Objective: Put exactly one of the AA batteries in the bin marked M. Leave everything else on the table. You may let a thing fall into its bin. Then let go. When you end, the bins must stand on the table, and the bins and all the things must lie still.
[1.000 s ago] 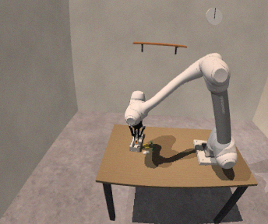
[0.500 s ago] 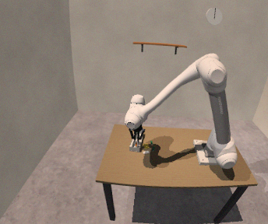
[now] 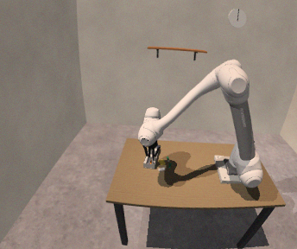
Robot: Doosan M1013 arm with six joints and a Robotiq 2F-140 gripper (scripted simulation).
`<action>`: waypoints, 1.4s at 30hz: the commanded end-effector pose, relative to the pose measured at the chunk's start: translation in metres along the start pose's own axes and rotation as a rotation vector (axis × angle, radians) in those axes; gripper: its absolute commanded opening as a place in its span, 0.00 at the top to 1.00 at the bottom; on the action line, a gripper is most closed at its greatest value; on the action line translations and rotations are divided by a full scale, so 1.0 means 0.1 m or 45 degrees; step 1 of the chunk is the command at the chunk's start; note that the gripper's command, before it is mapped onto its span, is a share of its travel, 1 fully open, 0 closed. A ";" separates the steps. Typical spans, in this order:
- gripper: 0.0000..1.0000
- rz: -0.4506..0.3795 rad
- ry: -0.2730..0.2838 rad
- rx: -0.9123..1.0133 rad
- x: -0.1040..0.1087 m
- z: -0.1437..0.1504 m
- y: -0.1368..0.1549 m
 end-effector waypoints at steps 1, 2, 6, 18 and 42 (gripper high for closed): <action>0.95 0.000 0.000 0.000 0.00 0.00 0.00; 0.95 0.000 0.000 0.000 0.00 0.00 0.00; 0.83 0.000 0.000 0.000 0.00 0.00 0.00; 0.83 0.000 0.000 0.000 0.00 0.00 0.00; 0.83 0.000 0.000 0.000 0.23 0.00 0.00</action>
Point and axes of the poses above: the point where the finger pads meet when closed, its own x axis back along the fingers, its own z axis across the jaws, y = z × x, the point moved 9 cm from there along x, back along the fingers, and after that the axes turned 10 degrees about x, right-handed, at the moved point
